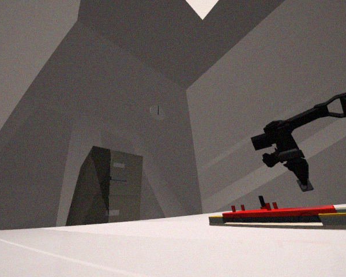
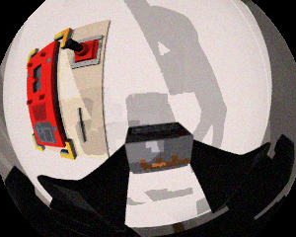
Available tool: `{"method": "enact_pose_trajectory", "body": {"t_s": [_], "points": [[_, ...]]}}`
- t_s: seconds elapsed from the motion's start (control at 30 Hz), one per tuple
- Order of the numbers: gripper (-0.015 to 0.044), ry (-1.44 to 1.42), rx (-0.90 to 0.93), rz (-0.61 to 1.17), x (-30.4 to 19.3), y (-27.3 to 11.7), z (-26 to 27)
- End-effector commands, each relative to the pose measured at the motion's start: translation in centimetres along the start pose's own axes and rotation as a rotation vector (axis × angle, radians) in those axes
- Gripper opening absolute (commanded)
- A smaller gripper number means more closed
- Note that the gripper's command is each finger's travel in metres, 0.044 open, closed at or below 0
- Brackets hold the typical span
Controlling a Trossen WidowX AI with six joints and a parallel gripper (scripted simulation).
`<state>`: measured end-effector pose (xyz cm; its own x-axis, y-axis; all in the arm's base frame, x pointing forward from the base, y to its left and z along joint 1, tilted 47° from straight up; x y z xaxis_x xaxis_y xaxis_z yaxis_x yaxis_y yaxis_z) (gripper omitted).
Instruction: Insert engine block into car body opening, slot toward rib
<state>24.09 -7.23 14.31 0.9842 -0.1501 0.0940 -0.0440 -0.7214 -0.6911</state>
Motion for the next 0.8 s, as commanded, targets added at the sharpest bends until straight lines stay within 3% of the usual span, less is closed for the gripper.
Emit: {"method": "enact_pose_trajectory", "body": {"t_s": [0.0, 0.77], "points": [[0.0, 0.001, -0.004, -0.004, -0.1, 0.8, -0.2], [0.0, 0.001, -0.007, -0.005, -0.1, 6.3, -0.3]]}}
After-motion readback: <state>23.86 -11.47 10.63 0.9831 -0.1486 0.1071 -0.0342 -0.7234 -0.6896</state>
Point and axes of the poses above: the point midway between the two fingers, 35 mm back from their tips, its own y axis out along the fingers, its own z axis across the jaws, x = y × z, the point moved 2 cm from there along -y, back along the fingers, and after that the axes turned 10 degrees about y, right-handed, at the moved point
